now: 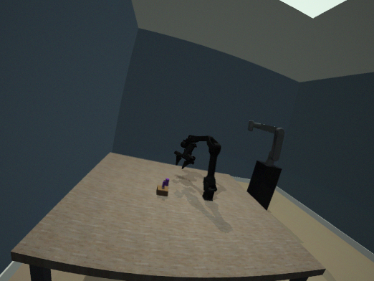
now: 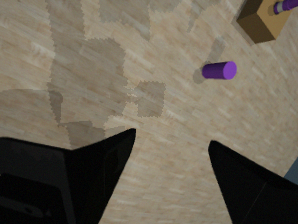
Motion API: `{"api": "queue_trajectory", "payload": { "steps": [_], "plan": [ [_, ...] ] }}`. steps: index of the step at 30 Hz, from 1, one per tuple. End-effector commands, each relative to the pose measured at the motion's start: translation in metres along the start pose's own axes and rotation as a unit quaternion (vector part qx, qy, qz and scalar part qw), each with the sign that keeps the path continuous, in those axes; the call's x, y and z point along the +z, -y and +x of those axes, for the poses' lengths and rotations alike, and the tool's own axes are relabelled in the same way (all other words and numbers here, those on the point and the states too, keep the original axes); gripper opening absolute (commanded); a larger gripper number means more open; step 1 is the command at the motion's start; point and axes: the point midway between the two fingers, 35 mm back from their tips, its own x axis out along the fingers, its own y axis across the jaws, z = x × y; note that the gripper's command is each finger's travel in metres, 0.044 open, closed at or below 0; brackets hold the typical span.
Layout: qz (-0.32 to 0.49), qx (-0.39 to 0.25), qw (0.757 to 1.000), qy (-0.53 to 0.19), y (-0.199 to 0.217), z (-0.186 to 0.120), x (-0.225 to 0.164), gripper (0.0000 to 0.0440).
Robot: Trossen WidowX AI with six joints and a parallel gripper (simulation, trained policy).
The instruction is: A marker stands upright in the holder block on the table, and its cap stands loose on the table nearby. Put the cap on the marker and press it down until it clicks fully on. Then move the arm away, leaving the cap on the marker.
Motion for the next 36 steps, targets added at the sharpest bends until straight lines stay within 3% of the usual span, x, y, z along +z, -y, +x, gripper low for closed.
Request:
{"api": "queue_trajectory", "payload": {
  "steps": [1, 36],
  "plan": [
    [0.002, 0.013, 1.000, 0.007, -0.001, 0.005, -0.003, 0.0315],
    [0.006, 0.119, 0.993, 0.022, 0.016, 0.043, -0.030, 0.0310]
  ]
}}
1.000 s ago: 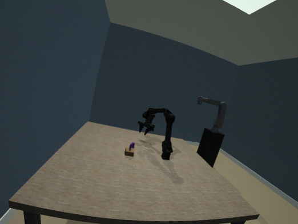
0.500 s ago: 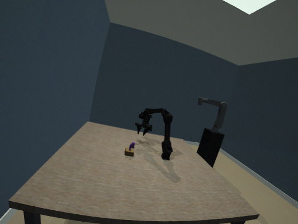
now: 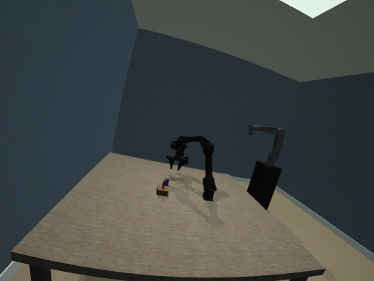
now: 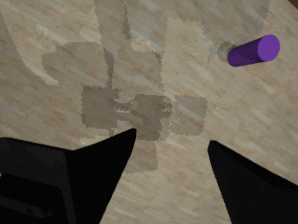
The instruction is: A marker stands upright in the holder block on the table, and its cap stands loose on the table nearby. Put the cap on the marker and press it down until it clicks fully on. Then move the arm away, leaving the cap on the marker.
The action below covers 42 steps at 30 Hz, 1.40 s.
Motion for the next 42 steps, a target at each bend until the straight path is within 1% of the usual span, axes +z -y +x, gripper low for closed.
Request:
{"api": "queue_trajectory", "payload": {
  "steps": [1, 25, 42],
  "plan": [
    [0.002, 0.010, 1.000, 0.000, 0.002, 0.003, -0.003, 0.0310],
    [0.007, 0.059, 0.998, -0.013, 0.031, 0.014, -0.009, 0.0308],
    [0.001, 0.084, 0.996, -0.009, 0.054, 0.022, 0.001, 0.0303]
  ]
}}
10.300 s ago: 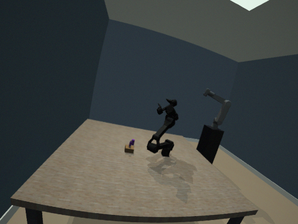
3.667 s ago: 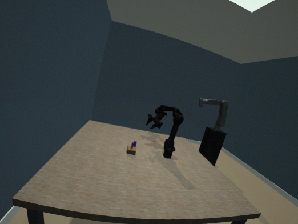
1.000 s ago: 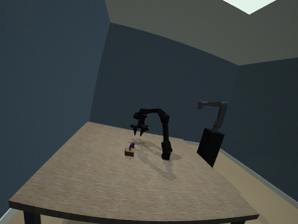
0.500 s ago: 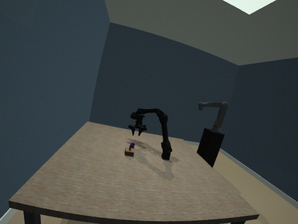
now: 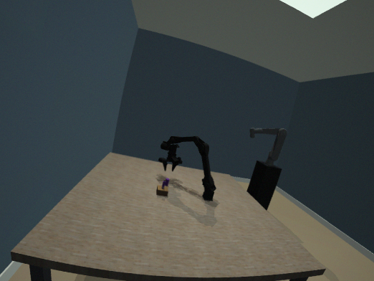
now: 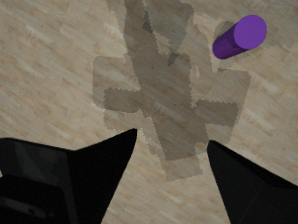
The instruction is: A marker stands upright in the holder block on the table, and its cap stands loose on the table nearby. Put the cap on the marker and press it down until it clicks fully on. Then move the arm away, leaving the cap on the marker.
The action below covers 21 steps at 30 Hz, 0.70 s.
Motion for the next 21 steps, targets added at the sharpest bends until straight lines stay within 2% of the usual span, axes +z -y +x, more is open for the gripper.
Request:
{"api": "queue_trajectory", "payload": {
  "steps": [1, 21],
  "plan": [
    [-0.002, 0.007, 1.000, 0.005, 0.004, 0.003, 0.003, 0.0303],
    [-0.058, 0.032, 0.997, 0.031, 0.037, 0.011, 0.042, 0.0286]
  ]
}}
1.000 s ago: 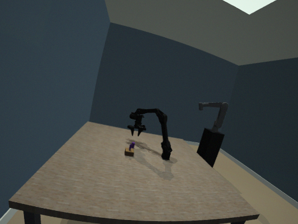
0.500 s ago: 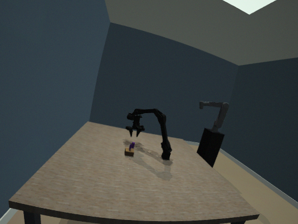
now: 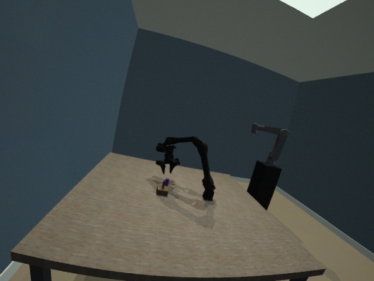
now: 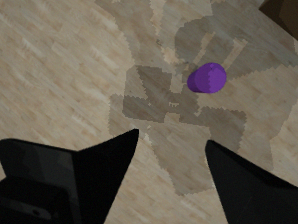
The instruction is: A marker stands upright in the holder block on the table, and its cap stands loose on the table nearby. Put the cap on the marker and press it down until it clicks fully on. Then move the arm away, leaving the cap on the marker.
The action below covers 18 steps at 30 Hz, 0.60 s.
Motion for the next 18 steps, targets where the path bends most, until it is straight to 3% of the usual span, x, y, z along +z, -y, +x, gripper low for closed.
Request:
{"api": "queue_trajectory", "payload": {
  "steps": [1, 18],
  "plan": [
    [-0.011, 0.007, 1.000, 0.006, 0.004, 0.003, 0.007, 0.0285],
    [-0.093, 0.027, 0.995, 0.027, 0.029, 0.029, 0.036, 0.0258]
  ]
}}
